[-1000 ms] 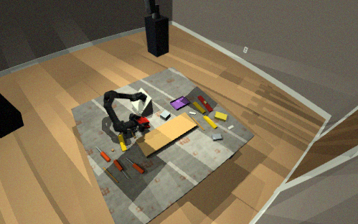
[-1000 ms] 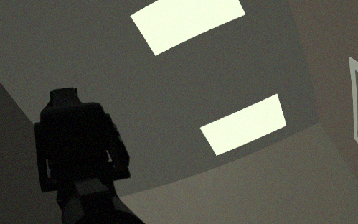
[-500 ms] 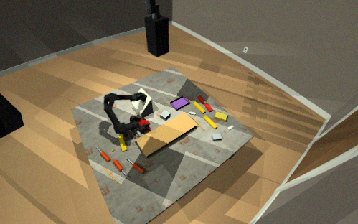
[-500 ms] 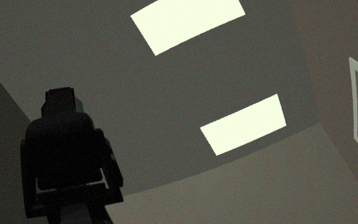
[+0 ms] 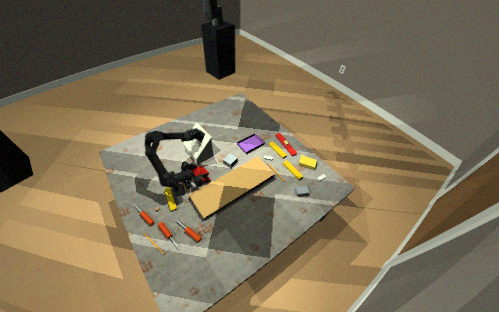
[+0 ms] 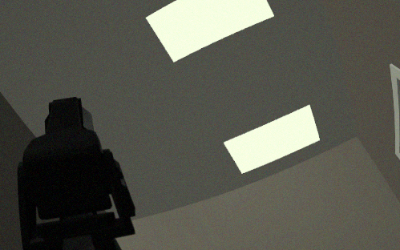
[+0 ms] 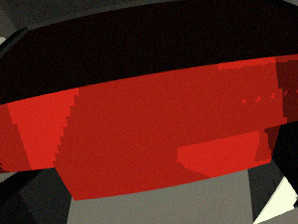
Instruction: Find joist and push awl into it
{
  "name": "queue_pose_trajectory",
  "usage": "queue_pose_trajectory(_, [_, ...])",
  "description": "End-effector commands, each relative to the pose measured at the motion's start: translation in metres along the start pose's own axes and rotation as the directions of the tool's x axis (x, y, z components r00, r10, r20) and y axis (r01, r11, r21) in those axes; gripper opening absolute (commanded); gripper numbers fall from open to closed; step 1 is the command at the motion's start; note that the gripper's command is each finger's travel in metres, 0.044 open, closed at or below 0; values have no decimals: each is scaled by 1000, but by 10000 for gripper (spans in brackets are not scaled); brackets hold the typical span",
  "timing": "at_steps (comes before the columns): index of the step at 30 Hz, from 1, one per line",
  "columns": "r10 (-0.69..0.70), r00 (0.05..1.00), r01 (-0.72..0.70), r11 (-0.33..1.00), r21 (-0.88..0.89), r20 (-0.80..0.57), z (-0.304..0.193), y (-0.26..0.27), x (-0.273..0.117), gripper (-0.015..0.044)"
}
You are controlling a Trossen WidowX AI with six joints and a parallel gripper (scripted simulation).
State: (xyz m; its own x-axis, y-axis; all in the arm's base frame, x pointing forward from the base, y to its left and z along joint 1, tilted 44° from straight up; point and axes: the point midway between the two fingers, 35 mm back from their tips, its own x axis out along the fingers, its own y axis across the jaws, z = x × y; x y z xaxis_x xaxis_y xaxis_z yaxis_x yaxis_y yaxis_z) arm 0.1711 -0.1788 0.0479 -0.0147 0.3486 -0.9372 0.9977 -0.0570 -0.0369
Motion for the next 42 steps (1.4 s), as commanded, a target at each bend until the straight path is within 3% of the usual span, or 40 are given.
queue_pose_trajectory(1, [-1, 1000, 1, 1000, -2, 0, 1, 0, 0, 315])
queue_pose_trajectory(4, [-1, 1000, 1, 1000, -2, 0, 4, 0, -1, 379])
queue_pose_trajectory(42, [-1, 1000, 1, 1000, -2, 0, 6, 0, -3, 379])
